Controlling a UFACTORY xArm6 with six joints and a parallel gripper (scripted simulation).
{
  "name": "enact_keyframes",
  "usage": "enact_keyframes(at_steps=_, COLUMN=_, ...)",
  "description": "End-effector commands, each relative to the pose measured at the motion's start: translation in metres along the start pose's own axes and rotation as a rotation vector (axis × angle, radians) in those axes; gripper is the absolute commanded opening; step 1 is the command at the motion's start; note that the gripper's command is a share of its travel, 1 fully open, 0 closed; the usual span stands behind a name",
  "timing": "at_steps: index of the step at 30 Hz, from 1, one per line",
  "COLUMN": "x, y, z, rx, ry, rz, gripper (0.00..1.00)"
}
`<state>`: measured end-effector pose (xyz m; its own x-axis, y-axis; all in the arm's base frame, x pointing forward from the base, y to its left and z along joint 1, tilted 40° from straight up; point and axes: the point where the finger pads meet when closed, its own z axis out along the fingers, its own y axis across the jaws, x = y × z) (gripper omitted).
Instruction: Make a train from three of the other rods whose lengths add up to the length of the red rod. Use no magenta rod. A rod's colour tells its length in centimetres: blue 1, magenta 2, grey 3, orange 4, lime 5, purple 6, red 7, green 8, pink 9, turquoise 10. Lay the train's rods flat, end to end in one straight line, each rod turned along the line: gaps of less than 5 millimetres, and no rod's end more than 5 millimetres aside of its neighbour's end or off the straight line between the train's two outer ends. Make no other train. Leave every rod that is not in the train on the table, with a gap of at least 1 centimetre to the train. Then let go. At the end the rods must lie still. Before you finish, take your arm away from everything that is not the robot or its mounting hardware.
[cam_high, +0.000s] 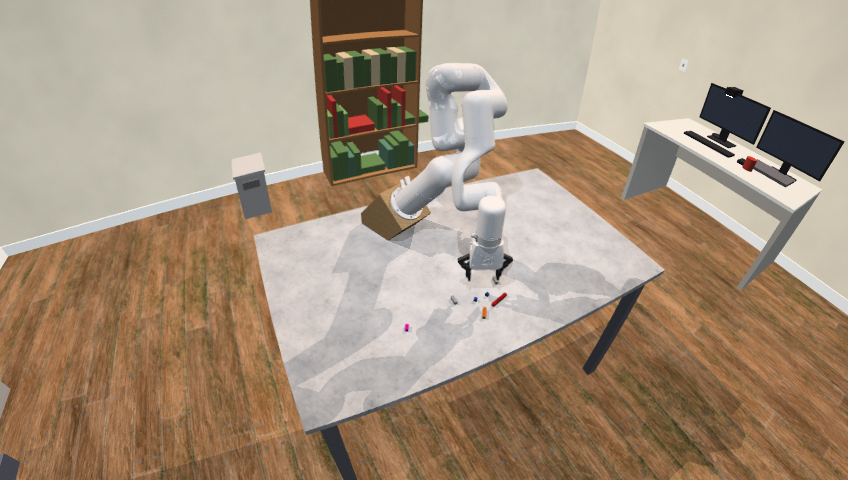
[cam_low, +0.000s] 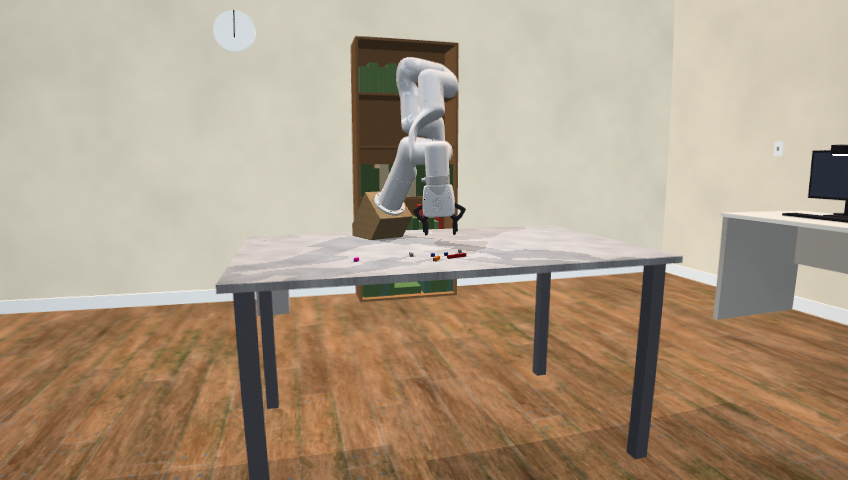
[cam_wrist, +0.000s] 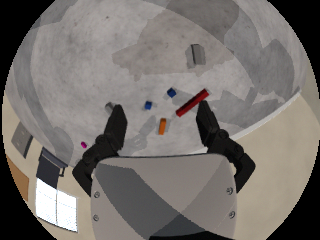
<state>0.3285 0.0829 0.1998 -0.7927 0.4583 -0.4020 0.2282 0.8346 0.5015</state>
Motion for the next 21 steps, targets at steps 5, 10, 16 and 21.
enact_keyframes(at_steps=5, x=0.019, y=0.021, z=0.0, rx=0.06, ry=-0.049, rz=0.192, gripper=1.0)
enact_keyframes(at_steps=10, x=0.032, y=0.033, z=0.0, rx=0.044, ry=-0.059, rz=0.3, gripper=1.0)
enact_keyframes(at_steps=16, x=0.038, y=0.038, z=0.0, rx=0.036, ry=-0.062, rz=0.343, gripper=1.0)
enact_keyframes(at_steps=21, x=0.038, y=0.038, z=0.0, rx=0.036, ry=-0.062, rz=0.344, gripper=1.0)
